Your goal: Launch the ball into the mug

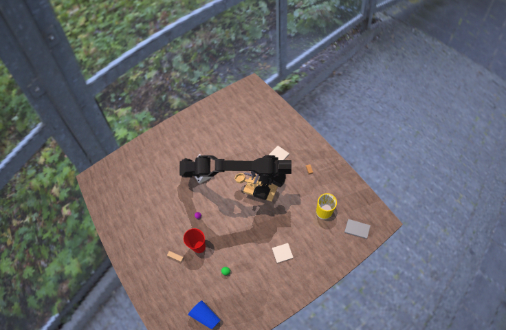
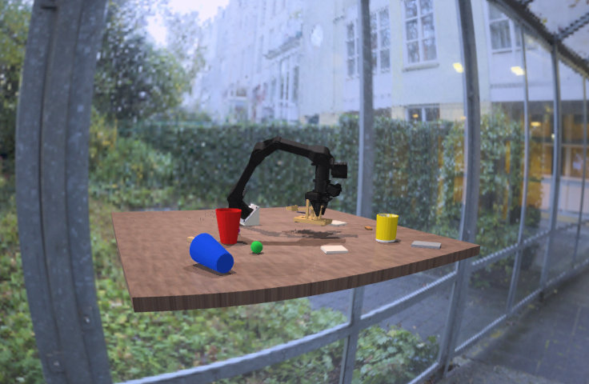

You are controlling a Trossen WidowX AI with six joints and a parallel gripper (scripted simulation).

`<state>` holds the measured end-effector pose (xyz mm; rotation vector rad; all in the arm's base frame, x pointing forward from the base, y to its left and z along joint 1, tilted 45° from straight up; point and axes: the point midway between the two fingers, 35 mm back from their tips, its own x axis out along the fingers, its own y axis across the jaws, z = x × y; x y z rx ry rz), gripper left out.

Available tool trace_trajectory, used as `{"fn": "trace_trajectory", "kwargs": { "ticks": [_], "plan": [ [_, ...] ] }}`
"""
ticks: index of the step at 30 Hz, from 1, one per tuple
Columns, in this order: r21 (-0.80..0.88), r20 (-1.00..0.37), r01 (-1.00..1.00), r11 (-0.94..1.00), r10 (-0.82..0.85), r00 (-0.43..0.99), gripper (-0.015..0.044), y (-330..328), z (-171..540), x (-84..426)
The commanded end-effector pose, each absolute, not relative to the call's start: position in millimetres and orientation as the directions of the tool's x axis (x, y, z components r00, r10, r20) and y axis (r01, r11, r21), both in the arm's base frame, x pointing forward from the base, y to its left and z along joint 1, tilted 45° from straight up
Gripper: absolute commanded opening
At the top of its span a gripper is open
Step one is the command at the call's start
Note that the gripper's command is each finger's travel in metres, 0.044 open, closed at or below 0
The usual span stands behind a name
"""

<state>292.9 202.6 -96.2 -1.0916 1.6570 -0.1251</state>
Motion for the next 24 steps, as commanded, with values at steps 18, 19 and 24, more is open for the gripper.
{"fn": "trace_trajectory", "kwargs": {
  "ticks": [18,19,24],
  "plan": [
    [-0.576,-0.719,-0.579,0.577,-0.694,0.024,0.0,187.2,-117.3,295.2],
    [-0.576,-0.719,-0.579,0.577,-0.694,0.024,0.0,186.0,-118.4,295.2],
    [-0.576,-0.719,-0.579,0.577,-0.694,0.024,0.0,180.1,-124.1,295.2]
  ]
}}
